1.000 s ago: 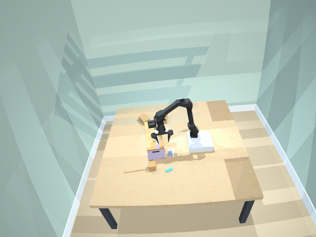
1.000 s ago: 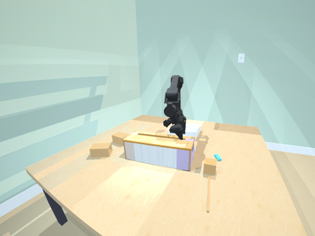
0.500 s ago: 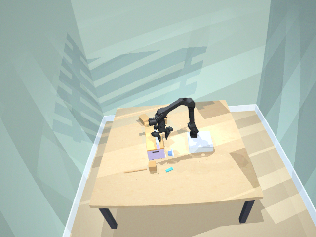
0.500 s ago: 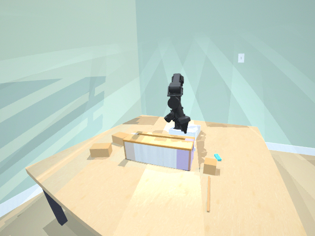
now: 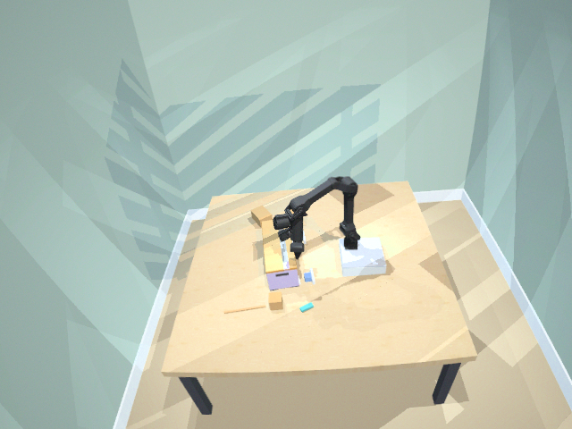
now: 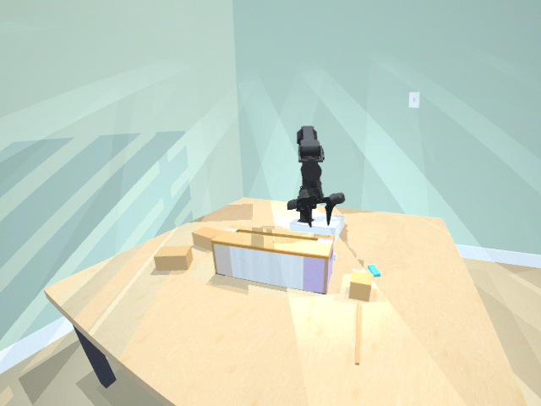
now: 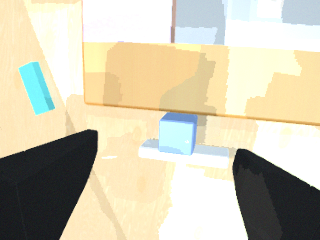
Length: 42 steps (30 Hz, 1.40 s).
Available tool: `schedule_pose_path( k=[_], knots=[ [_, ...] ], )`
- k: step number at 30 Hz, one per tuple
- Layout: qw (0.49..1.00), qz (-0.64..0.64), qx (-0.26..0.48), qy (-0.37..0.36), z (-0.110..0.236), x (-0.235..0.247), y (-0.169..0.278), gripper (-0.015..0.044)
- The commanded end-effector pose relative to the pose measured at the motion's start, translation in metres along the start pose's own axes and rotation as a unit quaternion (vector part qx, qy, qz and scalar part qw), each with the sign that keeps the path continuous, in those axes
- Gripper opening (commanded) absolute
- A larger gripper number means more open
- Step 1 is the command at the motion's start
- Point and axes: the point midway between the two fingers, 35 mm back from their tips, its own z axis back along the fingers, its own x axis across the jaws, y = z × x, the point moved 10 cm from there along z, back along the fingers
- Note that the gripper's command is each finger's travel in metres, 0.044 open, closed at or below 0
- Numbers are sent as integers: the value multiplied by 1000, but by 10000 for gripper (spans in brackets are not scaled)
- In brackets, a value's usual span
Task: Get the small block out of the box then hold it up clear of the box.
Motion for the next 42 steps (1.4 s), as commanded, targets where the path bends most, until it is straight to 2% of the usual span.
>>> schedule_pose_path(
  k=[1, 8, 15, 26, 37, 39, 42],
  knots=[
    [889, 455, -18, 52, -2, 14, 21, 285],
    [762, 642, -16, 80, -2, 20, 31, 285],
    [599, 794, -3, 106, -1, 25, 40, 285],
    [286, 947, 34, 143, -1, 33, 55, 285],
    [-48, 983, 88, 156, 0, 38, 67, 285],
    [-72, 981, 92, 156, 0, 38, 68, 285],
    [-73, 981, 92, 156, 0, 38, 68, 285]
  ],
)
